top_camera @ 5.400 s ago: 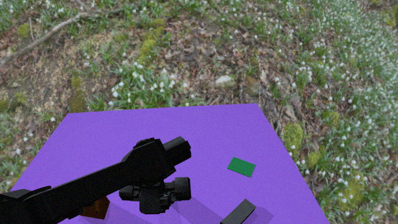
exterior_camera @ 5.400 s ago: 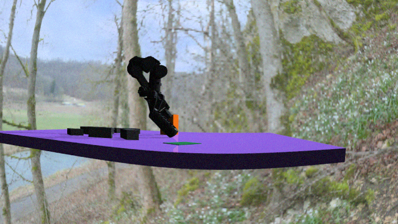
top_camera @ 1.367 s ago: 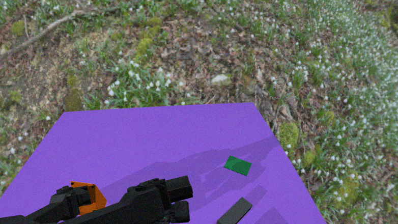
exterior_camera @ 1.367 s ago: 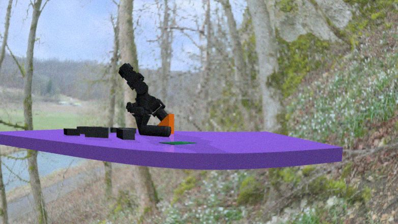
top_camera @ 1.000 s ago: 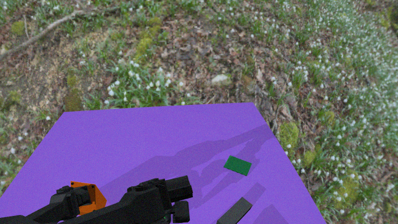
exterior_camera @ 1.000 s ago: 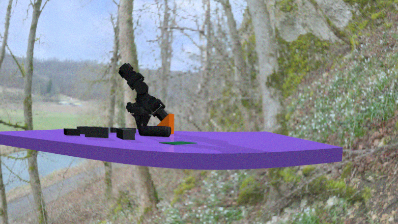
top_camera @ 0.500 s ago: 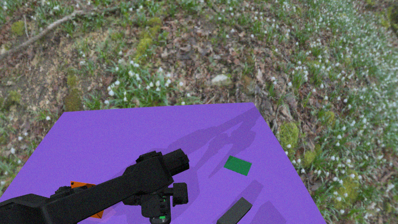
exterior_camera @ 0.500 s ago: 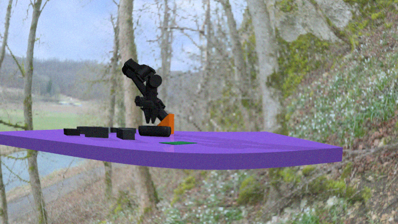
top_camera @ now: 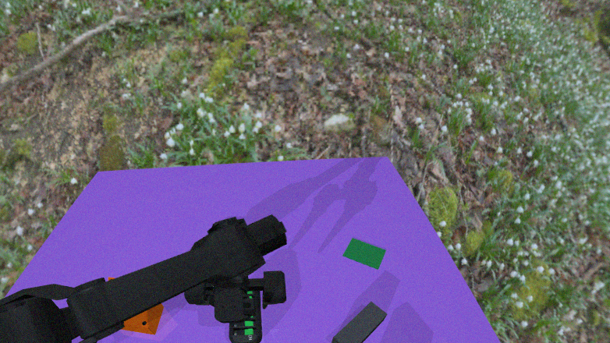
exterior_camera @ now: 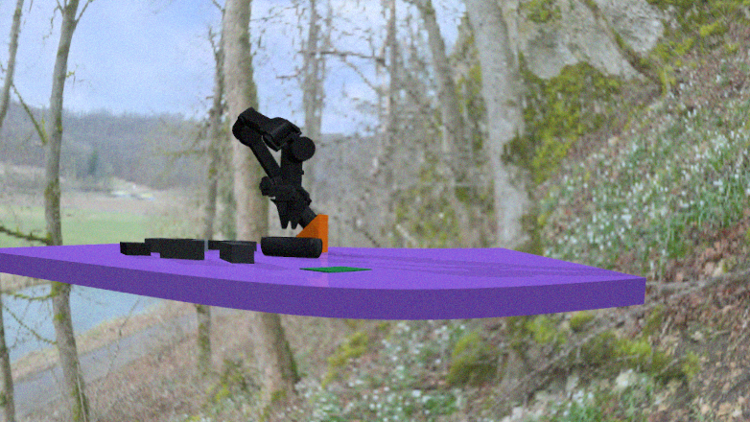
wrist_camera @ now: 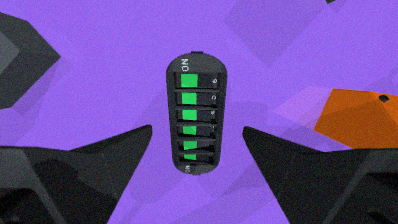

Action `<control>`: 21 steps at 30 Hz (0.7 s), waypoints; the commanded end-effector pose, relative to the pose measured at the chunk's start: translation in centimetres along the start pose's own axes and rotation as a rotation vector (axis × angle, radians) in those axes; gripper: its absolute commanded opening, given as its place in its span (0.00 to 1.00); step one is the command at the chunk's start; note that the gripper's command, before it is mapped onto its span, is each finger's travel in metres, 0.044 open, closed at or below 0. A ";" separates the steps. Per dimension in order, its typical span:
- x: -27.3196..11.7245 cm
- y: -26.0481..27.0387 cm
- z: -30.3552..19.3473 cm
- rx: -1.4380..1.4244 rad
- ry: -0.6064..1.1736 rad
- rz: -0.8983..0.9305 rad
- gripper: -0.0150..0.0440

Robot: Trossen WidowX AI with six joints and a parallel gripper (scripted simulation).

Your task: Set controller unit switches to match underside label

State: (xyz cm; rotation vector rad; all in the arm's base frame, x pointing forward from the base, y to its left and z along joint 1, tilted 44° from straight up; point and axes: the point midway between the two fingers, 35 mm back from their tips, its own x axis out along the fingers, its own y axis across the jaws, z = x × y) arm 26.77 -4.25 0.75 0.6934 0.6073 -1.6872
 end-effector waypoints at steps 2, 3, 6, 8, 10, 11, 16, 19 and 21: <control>-0.1 0.1 -0.1 0.005 0.005 -0.002 1.00; -0.1 0.1 -0.1 0.005 0.005 -0.002 1.00; -0.8 0.2 -1.8 -0.005 0.009 -0.001 1.00; -1.8 0.2 -4.2 -0.017 0.012 -0.002 1.00; -2.3 0.0 -5.8 -0.025 0.012 -0.003 1.00; -2.4 0.0 -6.0 -0.026 0.012 -0.003 1.00; -2.4 0.0 -6.0 -0.026 0.012 -0.003 1.00; -2.0 0.0 -6.0 -0.026 0.012 -0.003 1.00; -1.7 0.1 -6.0 -0.026 0.012 -0.003 1.00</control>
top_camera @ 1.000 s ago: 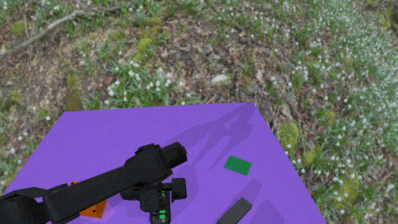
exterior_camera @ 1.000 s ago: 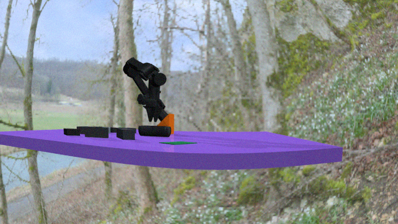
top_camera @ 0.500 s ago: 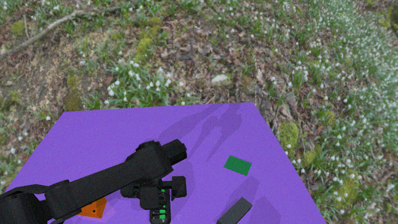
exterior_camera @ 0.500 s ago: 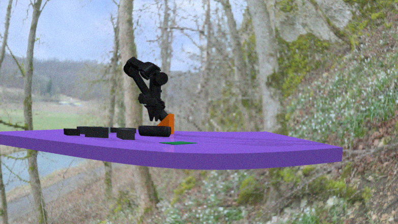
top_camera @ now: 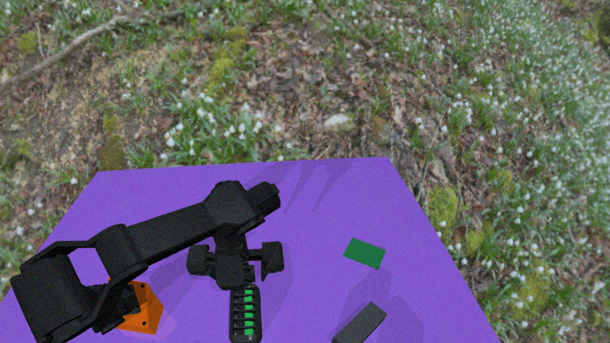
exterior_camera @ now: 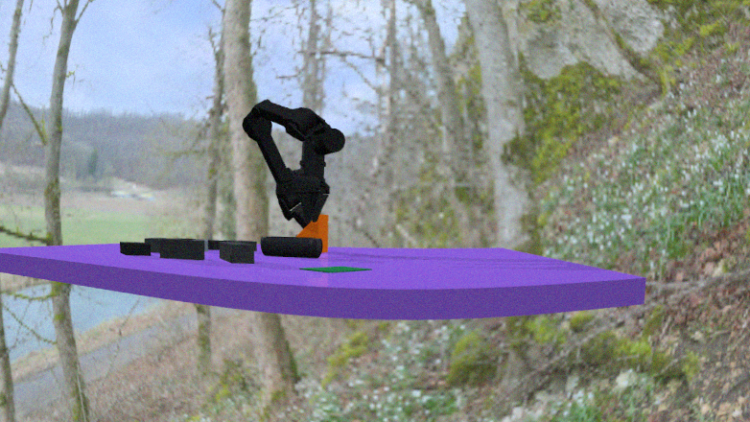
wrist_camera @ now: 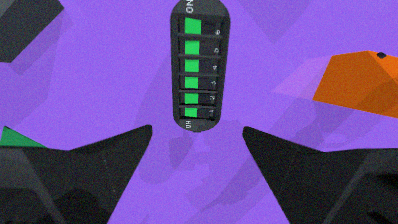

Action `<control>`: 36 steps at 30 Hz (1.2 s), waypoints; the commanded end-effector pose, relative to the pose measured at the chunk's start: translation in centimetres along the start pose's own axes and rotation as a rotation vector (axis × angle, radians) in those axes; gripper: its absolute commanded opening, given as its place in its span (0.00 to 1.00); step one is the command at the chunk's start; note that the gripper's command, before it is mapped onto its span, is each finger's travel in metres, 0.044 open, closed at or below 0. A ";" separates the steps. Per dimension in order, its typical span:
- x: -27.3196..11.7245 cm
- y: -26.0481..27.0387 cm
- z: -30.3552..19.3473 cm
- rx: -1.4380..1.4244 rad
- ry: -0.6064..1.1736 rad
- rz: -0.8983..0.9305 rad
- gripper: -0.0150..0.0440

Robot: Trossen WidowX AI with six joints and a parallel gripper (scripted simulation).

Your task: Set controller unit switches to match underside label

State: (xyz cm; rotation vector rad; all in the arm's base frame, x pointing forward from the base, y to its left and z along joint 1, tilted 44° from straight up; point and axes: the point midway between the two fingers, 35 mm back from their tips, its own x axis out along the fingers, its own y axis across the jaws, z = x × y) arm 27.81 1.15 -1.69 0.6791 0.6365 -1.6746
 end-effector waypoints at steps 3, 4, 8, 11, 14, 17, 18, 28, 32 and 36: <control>0.8 0.1 -0.4 0.003 0.005 -0.002 1.00; 1.0 0.1 -0.4 0.003 0.005 -0.002 1.00; 1.7 0.2 -0.4 0.003 0.005 -0.002 1.00; 2.1 0.2 -0.4 0.003 0.005 -0.001 1.00; 2.6 0.2 -0.4 0.003 0.005 -0.001 1.00; 3.1 0.2 -0.4 0.003 0.005 -0.001 1.00; 3.3 0.2 -0.4 0.003 0.005 -0.001 1.00; 4.8 0.1 -0.3 0.004 0.003 -0.002 1.00; 5.4 0.0 -0.3 0.004 0.003 -0.002 1.00; 5.7 0.0 -0.3 0.004 0.002 -0.002 0.96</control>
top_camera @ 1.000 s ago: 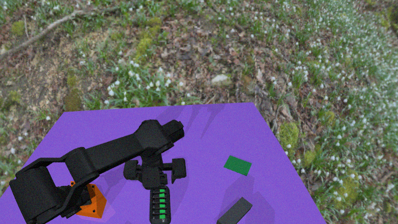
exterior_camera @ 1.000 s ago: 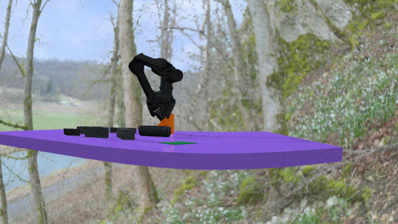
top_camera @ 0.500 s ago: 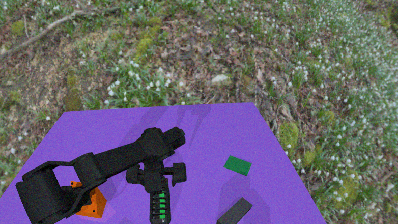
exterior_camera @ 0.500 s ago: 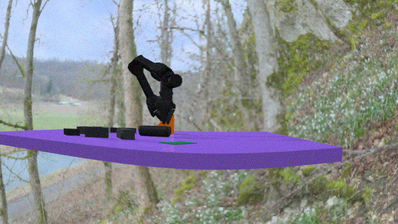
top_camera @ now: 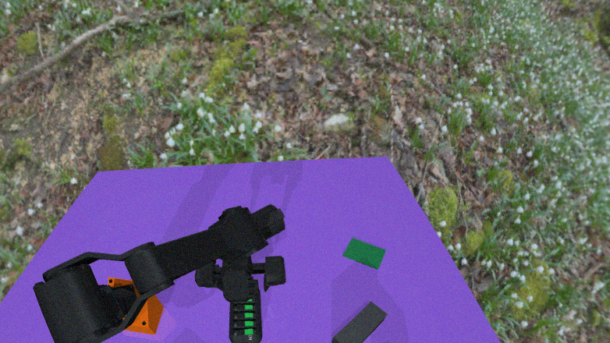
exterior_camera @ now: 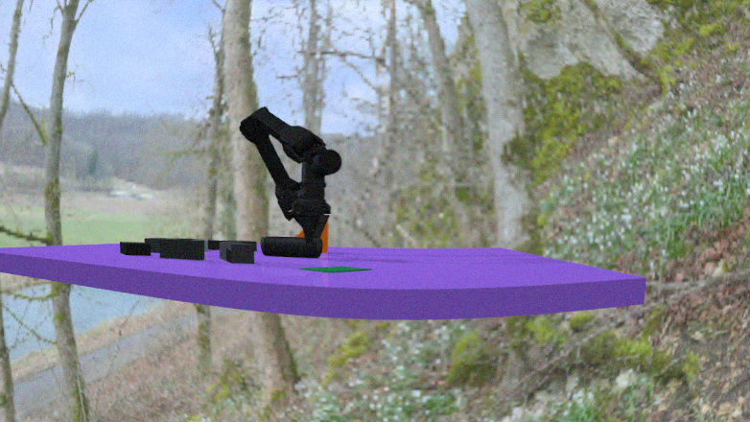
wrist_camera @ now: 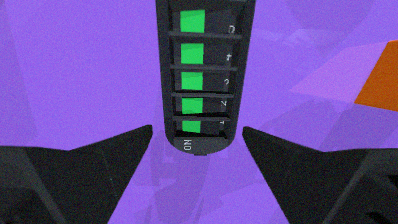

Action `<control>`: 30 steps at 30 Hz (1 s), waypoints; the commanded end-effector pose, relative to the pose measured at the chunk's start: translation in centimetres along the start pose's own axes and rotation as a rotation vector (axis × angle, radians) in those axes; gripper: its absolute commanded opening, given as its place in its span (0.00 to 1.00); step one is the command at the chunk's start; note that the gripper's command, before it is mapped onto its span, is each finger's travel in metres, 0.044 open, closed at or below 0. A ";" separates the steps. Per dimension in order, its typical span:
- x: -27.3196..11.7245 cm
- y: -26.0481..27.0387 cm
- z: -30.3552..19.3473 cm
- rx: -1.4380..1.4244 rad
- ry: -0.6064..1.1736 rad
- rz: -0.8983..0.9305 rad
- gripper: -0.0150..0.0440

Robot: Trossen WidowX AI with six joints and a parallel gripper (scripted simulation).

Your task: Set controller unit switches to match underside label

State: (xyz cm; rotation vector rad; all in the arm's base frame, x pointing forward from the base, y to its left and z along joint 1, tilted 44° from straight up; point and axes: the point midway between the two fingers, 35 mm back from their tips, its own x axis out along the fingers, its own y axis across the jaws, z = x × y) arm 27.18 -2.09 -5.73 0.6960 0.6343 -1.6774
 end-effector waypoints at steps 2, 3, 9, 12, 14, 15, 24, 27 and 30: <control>0.5 -0.2 0.1 -0.008 -0.007 -0.001 0.87; 0.5 -0.2 0.1 -0.008 -0.007 -0.001 0.86; 0.5 -0.2 0.1 -0.008 -0.007 -0.001 0.79; 0.5 -0.2 0.1 -0.008 -0.007 -0.001 0.75; 0.5 -0.2 0.1 -0.008 -0.007 -0.001 0.73; 0.5 -0.2 0.1 -0.008 -0.007 -0.001 0.72; 0.5 0.1 0.3 -0.008 -0.008 -0.001 0.39; 0.5 0.3 0.4 -0.008 -0.008 -0.001 0.25; 0.5 0.5 0.6 -0.008 -0.008 -0.001 0.25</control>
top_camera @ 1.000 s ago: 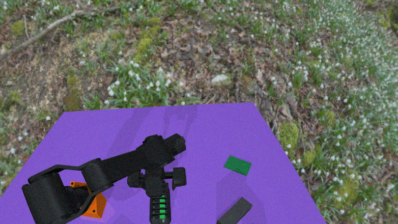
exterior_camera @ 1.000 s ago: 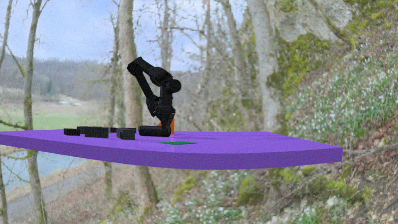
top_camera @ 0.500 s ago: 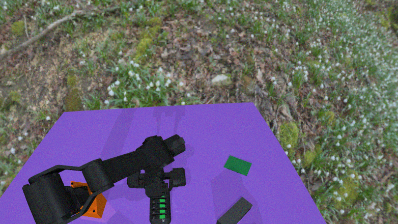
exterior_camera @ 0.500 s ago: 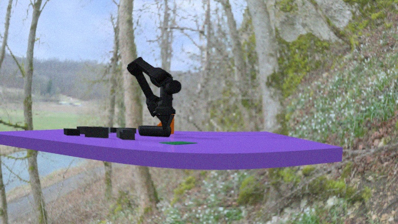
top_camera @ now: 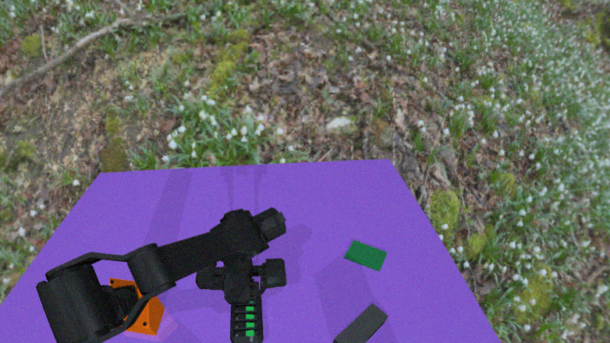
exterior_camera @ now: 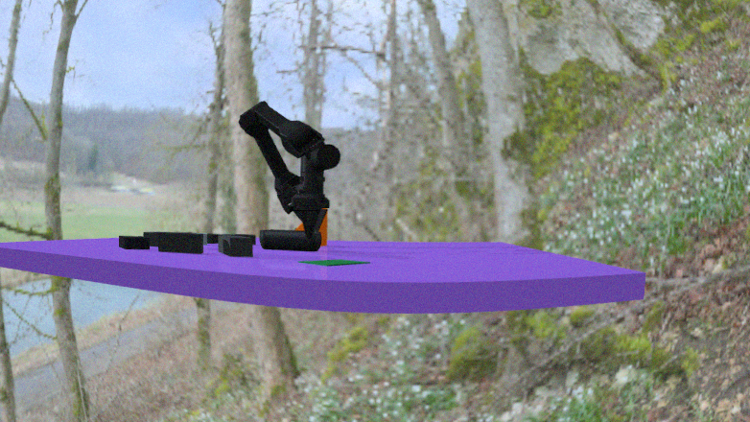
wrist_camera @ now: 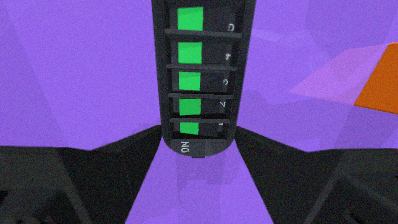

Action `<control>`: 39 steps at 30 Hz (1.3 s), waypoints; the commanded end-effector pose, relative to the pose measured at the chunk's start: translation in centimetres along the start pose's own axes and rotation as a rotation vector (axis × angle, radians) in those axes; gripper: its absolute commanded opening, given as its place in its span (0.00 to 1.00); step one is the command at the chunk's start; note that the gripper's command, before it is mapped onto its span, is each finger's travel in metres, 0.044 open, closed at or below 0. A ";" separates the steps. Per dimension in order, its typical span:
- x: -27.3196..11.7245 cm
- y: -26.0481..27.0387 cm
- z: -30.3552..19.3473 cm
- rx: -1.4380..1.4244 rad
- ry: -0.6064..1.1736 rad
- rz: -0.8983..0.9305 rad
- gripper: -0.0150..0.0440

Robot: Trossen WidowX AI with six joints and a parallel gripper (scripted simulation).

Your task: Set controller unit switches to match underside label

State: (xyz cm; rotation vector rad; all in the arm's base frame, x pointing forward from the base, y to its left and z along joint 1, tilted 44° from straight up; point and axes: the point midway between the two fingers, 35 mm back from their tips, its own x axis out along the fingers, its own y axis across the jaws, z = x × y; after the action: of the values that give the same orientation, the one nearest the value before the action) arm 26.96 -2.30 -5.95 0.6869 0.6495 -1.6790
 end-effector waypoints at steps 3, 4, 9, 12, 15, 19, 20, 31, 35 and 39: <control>0.1 0.9 0.7 0.005 -0.010 0.007 0.25; 0.1 1.0 0.8 0.005 -0.010 0.007 0.25; 0.1 1.2 0.9 0.005 -0.010 0.007 0.25; 0.1 1.3 1.0 0.005 -0.010 0.007 0.25; 0.1 1.5 1.2 0.005 -0.010 0.007 0.25; 0.1 1.7 1.3 0.005 -0.010 0.007 0.25; 0.1 1.8 1.3 0.005 -0.010 0.007 0.25; 0.0 2.4 1.8 0.006 -0.010 0.007 0.25; -0.1 2.7 2.0 0.006 -0.011 0.007 0.25; -0.1 3.0 2.2 0.006 -0.011 0.008 0.25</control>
State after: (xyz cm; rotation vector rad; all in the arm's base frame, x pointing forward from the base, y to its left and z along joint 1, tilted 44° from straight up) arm 28.85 -3.97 -4.94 0.6827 0.6500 -1.6835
